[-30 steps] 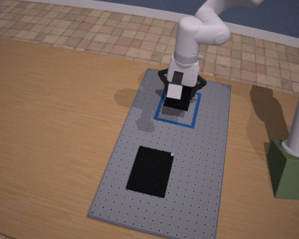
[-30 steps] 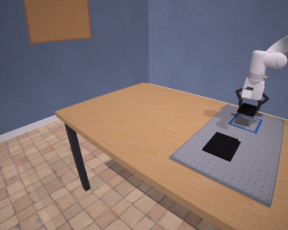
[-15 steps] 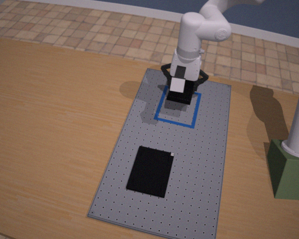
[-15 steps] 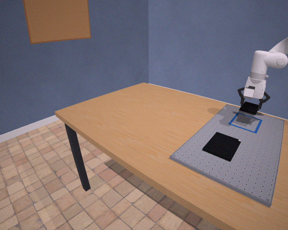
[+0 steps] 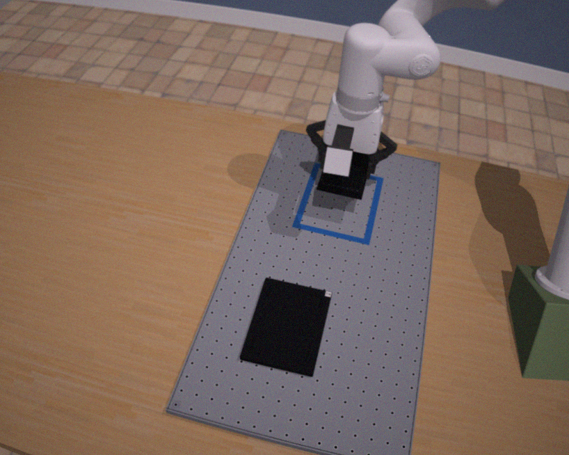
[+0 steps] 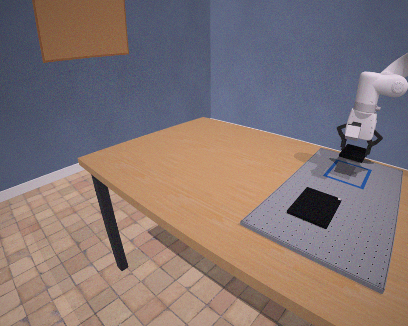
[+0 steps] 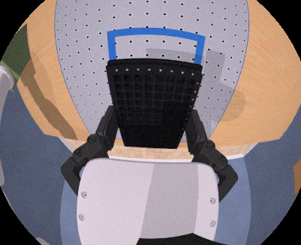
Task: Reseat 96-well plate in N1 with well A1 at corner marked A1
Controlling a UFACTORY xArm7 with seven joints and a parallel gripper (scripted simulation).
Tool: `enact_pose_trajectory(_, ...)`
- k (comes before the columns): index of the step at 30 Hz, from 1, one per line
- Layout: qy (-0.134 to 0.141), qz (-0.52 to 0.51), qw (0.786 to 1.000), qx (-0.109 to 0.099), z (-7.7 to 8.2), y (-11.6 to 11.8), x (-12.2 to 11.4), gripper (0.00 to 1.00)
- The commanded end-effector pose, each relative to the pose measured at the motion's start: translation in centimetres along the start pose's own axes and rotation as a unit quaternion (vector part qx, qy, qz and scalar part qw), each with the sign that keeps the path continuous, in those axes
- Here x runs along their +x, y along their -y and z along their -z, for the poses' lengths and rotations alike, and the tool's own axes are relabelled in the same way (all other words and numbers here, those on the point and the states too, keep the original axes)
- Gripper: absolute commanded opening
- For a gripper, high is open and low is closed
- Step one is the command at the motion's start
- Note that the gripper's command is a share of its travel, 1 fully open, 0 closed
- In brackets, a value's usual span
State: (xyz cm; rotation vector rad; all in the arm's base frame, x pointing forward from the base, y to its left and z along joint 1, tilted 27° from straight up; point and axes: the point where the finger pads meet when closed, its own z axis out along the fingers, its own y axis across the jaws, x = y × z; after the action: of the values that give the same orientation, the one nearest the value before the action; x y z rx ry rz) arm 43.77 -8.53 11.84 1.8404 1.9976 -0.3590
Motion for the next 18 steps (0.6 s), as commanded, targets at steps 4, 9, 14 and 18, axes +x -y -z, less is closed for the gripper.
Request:
enact_pose_trajectory(4, 0.0, 0.0, 1.0, -0.002, 0.15, -0.15, 0.01, 0.0)
enact_pose_trajectory(9, 0.0, 0.0, 1.0, -0.002, 0.15, -0.15, 0.01, 0.0)
enact_pose_trajectory(14, 0.0, 0.0, 1.0, -0.002, 0.15, -0.15, 0.01, 0.0)
enact_pose_trajectory(18, 0.0, 0.0, 1.0, -0.002, -0.35, -0.15, 0.0, 0.0)
